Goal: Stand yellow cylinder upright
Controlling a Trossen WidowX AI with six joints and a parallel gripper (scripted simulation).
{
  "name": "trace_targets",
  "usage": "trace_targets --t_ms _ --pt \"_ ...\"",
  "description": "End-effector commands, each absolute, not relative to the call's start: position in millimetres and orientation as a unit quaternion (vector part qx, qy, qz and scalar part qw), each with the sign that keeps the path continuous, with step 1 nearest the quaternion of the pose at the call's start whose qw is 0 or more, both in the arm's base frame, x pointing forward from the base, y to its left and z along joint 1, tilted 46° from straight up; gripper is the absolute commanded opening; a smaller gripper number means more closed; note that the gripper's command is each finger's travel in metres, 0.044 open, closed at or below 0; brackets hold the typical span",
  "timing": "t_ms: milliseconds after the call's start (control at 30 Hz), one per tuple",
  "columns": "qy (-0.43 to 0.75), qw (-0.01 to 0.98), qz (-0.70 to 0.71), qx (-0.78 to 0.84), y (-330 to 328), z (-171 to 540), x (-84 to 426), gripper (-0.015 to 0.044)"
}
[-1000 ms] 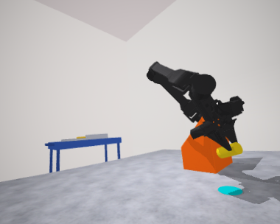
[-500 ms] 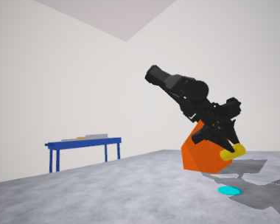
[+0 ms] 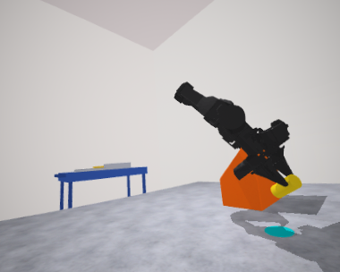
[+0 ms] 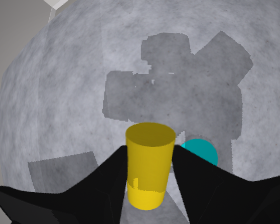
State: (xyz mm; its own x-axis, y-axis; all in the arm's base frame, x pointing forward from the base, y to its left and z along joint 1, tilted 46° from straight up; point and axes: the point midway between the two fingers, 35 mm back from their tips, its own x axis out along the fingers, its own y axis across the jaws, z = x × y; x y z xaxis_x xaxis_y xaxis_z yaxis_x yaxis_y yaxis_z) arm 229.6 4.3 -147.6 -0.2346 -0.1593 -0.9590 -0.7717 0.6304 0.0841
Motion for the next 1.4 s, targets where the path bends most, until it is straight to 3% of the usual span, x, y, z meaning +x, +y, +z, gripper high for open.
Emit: trace_targets --t_ms 0,1367 --pt "0.721 0.541 0.299 -0.313 5.1 -146.2 231.2 0.0105" --pt "0.632 0.627 0.37 -0.265 3.7 -147.1 230.7 0.0105"
